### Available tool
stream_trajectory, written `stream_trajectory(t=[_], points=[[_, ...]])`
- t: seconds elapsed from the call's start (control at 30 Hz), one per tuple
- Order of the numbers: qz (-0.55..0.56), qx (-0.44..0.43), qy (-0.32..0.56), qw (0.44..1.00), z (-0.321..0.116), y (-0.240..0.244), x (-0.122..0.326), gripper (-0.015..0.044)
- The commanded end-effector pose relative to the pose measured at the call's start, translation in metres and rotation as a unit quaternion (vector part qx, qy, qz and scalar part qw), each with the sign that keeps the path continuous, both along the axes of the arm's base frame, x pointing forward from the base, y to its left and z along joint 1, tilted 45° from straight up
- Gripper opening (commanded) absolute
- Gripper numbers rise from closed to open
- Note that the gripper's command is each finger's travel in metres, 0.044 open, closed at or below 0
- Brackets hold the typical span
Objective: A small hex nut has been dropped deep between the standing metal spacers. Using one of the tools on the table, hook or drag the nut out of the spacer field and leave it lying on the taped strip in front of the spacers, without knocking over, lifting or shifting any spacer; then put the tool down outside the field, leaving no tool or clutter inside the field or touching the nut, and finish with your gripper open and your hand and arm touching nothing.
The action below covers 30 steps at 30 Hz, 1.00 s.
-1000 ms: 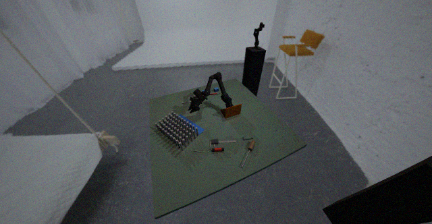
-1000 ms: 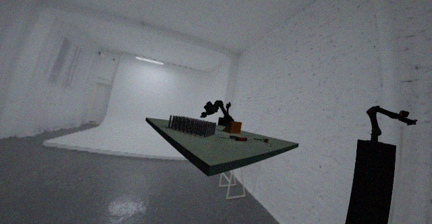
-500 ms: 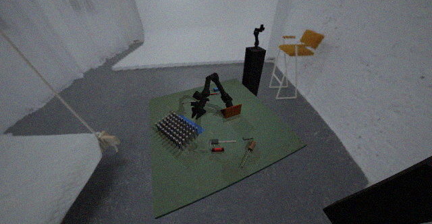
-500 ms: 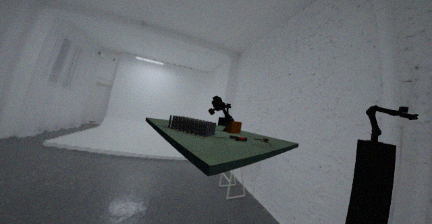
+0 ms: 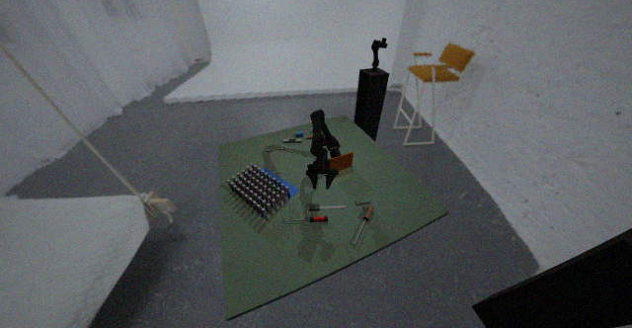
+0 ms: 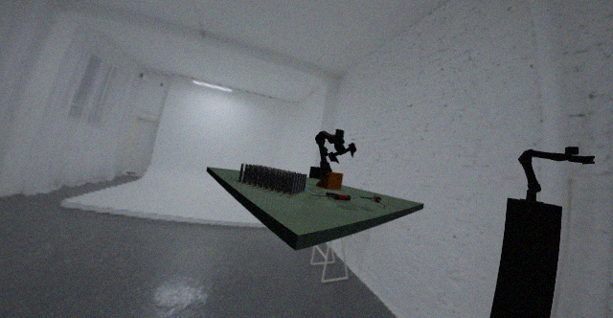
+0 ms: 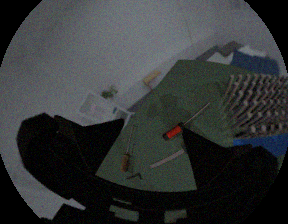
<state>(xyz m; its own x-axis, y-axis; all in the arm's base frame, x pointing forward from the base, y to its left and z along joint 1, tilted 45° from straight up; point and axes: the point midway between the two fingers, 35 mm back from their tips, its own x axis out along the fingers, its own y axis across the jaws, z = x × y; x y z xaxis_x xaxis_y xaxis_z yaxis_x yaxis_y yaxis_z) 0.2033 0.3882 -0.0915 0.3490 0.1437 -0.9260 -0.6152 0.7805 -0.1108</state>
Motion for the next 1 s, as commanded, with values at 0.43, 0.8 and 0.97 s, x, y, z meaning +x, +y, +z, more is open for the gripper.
stream_trajectory(t=[0.43, 0.8, 0.97], points=[[0.033, -0.197, 0.073, 0.977, -0.131, -0.002, -0.235, 0.044], [0.024, -0.209, 0.069, 0.975, -0.171, -0.028, -0.25, 0.044], [0.024, -0.209, 0.069, 0.975, -0.189, -0.041, -0.251, 0.044]])
